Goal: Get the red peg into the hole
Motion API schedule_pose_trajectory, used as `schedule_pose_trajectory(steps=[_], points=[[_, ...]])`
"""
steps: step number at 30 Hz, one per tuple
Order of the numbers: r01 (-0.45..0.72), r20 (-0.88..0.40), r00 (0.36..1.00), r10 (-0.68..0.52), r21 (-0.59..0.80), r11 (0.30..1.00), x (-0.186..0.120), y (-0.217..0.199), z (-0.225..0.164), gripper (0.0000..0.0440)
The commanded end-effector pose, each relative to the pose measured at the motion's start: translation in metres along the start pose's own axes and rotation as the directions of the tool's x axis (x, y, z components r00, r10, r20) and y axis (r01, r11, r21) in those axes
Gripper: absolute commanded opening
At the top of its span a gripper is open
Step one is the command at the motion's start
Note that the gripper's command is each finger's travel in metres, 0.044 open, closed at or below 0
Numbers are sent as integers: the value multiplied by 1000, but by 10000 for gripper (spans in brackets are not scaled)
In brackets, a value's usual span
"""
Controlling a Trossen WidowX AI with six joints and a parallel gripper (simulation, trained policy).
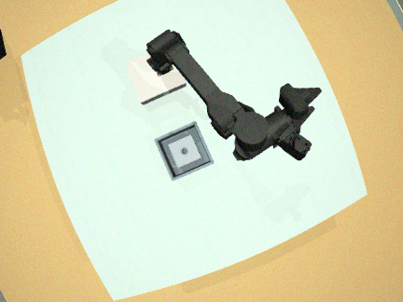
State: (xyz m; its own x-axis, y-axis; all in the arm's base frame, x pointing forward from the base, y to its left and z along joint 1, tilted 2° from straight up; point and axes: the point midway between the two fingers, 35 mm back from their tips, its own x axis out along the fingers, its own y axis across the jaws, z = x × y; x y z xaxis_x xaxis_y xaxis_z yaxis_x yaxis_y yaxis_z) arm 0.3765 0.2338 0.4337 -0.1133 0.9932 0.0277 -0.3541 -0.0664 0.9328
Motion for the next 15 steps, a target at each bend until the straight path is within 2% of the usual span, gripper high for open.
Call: schedule_pose_trajectory(steps=[1,2,8,15], points=[[5,32,999,-5,-12,1000,-2,1,3,423],[12,65,998,-11,-19,1000,-3,2,5,440],[74,240,969,-53,-76,994,-17,9,12,440],[170,406,906,-118,-95,981,-42,15,11,440]])
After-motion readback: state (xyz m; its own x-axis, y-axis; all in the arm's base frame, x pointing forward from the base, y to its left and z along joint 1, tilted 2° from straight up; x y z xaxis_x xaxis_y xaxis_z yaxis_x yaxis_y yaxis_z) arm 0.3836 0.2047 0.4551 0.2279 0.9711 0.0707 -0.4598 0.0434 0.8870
